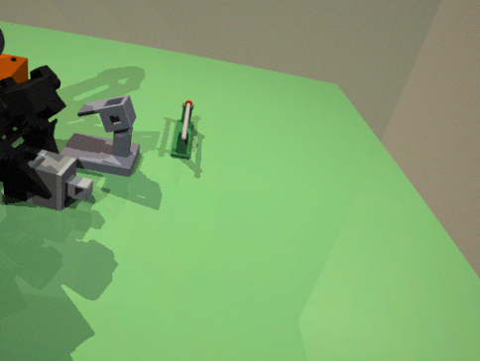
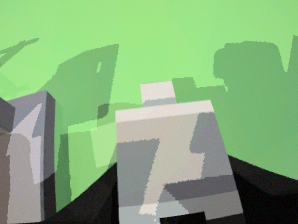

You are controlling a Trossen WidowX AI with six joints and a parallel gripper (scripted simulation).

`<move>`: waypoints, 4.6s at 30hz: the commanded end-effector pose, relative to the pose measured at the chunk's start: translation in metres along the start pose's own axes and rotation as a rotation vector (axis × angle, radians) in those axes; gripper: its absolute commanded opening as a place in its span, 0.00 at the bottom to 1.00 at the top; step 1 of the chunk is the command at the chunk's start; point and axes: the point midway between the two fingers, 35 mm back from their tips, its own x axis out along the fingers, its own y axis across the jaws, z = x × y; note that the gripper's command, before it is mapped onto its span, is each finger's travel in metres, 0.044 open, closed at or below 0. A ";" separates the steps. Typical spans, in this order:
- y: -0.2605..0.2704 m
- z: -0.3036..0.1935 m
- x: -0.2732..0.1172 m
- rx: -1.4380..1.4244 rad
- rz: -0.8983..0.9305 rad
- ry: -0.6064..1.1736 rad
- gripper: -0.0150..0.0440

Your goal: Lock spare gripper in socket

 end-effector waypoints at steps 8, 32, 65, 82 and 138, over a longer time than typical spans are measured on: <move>-0.006 0.020 -0.005 -0.008 -0.004 -0.013 0.25; -0.011 0.056 -0.031 -0.009 -0.005 -0.015 0.25; 0.002 0.080 -0.082 -0.007 0.005 0.001 0.25; 0.013 0.086 -0.082 0.031 0.066 0.109 0.25; 0.097 0.121 -0.091 -0.014 0.141 0.872 0.25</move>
